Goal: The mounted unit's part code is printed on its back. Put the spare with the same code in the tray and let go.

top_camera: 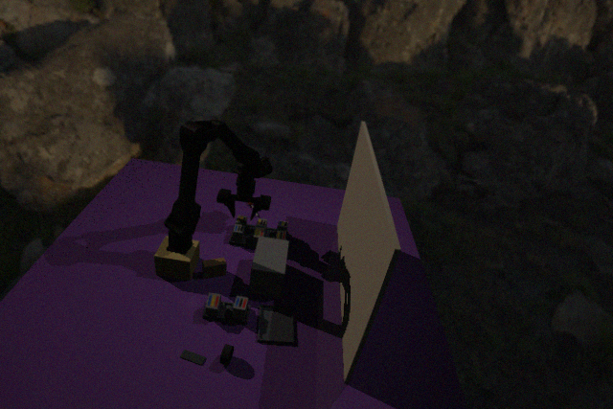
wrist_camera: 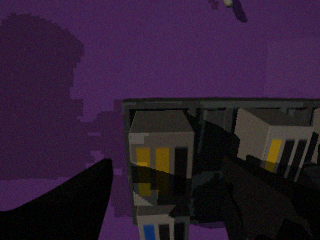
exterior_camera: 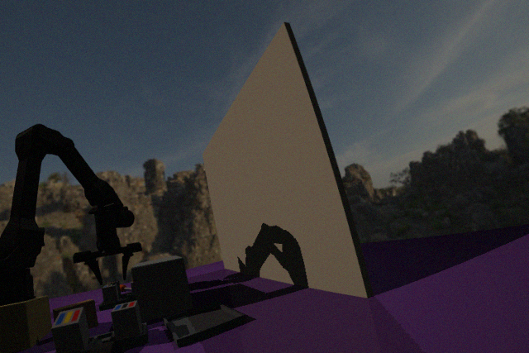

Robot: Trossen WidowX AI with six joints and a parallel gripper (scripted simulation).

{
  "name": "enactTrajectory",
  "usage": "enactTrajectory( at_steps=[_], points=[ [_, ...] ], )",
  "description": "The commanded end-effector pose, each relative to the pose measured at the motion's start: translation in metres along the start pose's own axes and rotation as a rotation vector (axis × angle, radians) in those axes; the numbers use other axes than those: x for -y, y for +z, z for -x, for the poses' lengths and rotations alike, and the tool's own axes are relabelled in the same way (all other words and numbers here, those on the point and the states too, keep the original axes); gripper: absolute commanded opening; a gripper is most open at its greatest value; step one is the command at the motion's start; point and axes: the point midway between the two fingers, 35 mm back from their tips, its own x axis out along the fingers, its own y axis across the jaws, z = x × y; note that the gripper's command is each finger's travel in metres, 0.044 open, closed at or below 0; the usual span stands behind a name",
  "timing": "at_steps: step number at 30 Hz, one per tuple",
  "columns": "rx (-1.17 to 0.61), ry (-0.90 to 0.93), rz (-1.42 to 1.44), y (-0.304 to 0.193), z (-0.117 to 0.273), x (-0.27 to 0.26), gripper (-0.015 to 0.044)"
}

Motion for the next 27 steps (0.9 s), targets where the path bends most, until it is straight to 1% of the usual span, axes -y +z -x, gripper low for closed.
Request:
enactTrajectory(
  at_steps=[1, 17, 27],
  points=[
    [-0.006, 0.000, -0.006, -0.002, -0.009, -0.001, 0.0300],
    [-0.006, 0.000, -0.006, -0.005, -0.035, -0.003, 0.0300],
    [-0.006, 0.000, -0.006, -0.005, -0.036, -0.003, 0.0300]
  ],
)
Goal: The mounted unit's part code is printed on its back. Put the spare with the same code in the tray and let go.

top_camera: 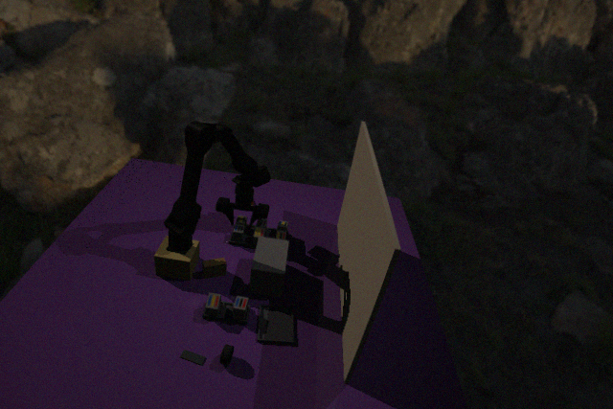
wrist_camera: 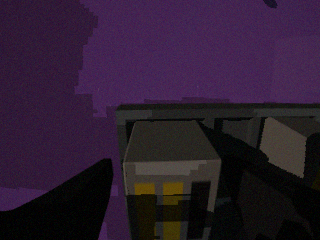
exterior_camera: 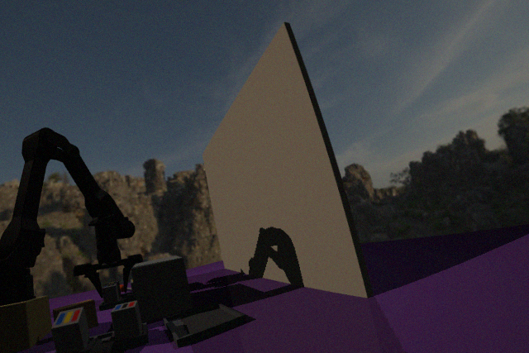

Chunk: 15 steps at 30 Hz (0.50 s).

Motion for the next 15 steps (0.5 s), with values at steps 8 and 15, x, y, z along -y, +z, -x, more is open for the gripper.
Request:
enactTrajectory(
  at_steps=[8, 15],
  points=[
    [0.000, 0.000, 0.000, -0.0002, -0.0002, -0.0001, 0.0136],
    [0.000, 0.000, 0.000, -0.0002, -0.0002, -0.0001, 0.0089]
  ],
)
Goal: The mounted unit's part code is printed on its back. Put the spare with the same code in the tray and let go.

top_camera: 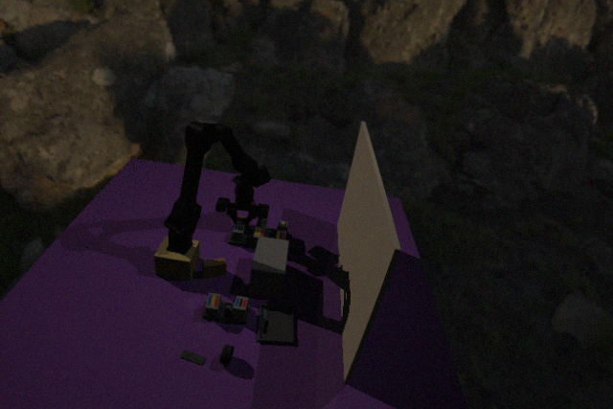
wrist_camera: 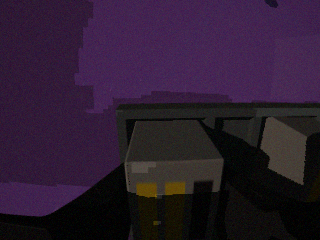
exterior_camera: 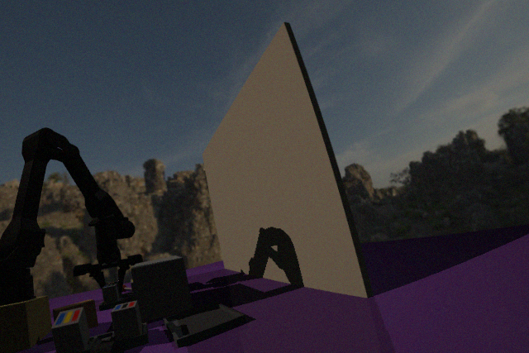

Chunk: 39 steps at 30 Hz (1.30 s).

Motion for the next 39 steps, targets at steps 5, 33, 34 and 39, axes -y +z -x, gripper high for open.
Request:
enactTrajectory(
  at_steps=[5, 33, 34, 39],
  points=[
    [0.001, 0.000, 0.000, 0.000, 0.000, 0.000, 0.0000],
    [-0.002, -0.003, -0.006, 0.000, 0.080, 0.000, 0.0000],
    [-0.002, -0.003, -0.006, 0.000, 0.080, 0.000, 0.0000],
    [-0.005, 0.004, -0.011, -0.002, 0.080, -0.001, 0.0000]
  ],
)
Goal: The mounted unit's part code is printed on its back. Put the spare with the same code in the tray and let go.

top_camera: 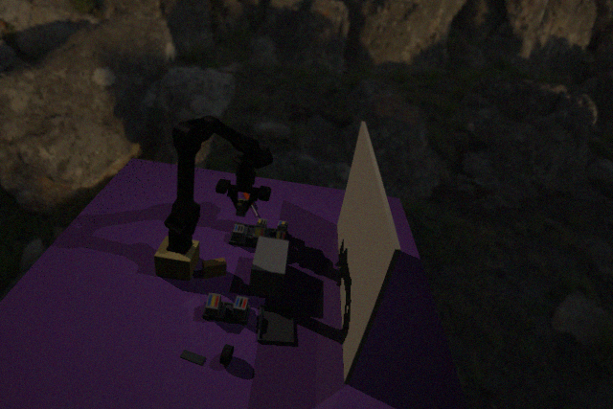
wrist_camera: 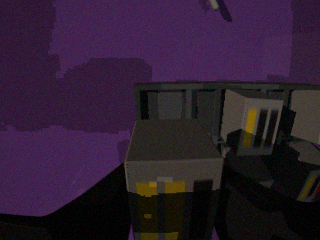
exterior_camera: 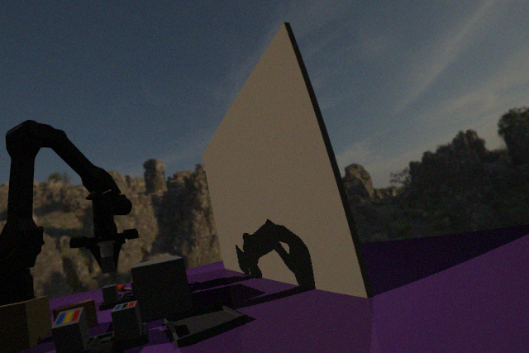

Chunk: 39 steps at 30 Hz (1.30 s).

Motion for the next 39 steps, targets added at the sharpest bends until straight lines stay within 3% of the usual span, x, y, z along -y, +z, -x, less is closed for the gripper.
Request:
enactTrajectory(
  at_steps=[1, 13, 21, 39],
  points=[
    [0.000, -0.001, 0.001, 0.000, 0.008, 0.001, 0.0000],
    [0.002, -0.008, 0.006, -0.010, 0.075, 0.004, 0.0000],
    [0.005, -0.009, -0.023, -0.014, 0.076, 0.009, 0.0000],
    [-0.009, -0.019, -0.099, -0.063, 0.079, 0.073, 0.0000]
  ],
)
